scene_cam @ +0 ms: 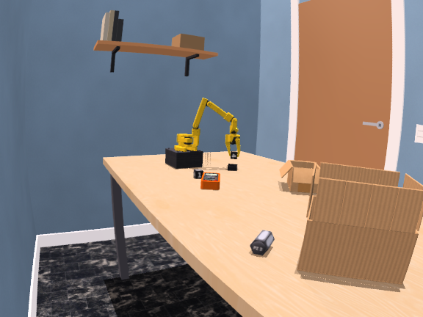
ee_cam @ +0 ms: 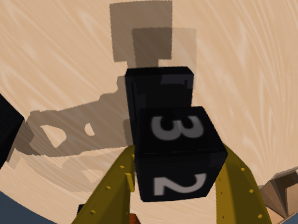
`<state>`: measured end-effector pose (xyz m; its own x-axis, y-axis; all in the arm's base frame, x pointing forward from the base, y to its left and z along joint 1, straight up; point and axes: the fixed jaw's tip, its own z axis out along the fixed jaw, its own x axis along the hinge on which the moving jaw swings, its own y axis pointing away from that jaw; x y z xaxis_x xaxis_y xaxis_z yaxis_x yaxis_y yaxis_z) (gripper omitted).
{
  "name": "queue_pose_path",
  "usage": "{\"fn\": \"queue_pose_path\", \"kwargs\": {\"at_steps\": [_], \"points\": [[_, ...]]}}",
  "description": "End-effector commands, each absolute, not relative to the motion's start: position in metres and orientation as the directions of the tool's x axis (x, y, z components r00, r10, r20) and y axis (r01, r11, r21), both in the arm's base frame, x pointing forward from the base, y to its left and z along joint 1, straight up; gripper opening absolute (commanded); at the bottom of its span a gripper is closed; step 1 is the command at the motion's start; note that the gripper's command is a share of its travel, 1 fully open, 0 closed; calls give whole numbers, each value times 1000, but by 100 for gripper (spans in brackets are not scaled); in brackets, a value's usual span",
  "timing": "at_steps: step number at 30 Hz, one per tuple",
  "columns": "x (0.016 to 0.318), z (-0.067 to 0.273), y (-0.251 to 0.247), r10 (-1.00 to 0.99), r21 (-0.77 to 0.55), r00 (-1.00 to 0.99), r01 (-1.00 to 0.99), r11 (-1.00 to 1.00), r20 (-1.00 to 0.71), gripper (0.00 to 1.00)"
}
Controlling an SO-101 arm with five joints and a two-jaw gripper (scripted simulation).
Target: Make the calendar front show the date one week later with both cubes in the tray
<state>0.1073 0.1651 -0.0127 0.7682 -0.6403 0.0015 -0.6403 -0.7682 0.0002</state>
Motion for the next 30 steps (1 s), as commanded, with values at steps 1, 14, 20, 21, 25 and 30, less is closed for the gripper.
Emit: {"fn": "queue_pose_path", "kwargs": {"at_steps": [1, 14, 20, 21, 25, 30], "points": [[104, -18, 162, -640, 21, 768, -640, -768, 3, 0], [103, -18, 160, -640, 29, 768, -640, -768, 4, 0], [103, -18, 160, -640, 29, 768, -640, -768, 4, 0], [103, -18, 160, -640, 29, 768, -640, -768, 4, 0], [104, -18, 160, -644, 29, 765, -644, -764, 4, 0], [116, -18, 151, -702, 29, 712, -702, -712, 4, 0]]}}
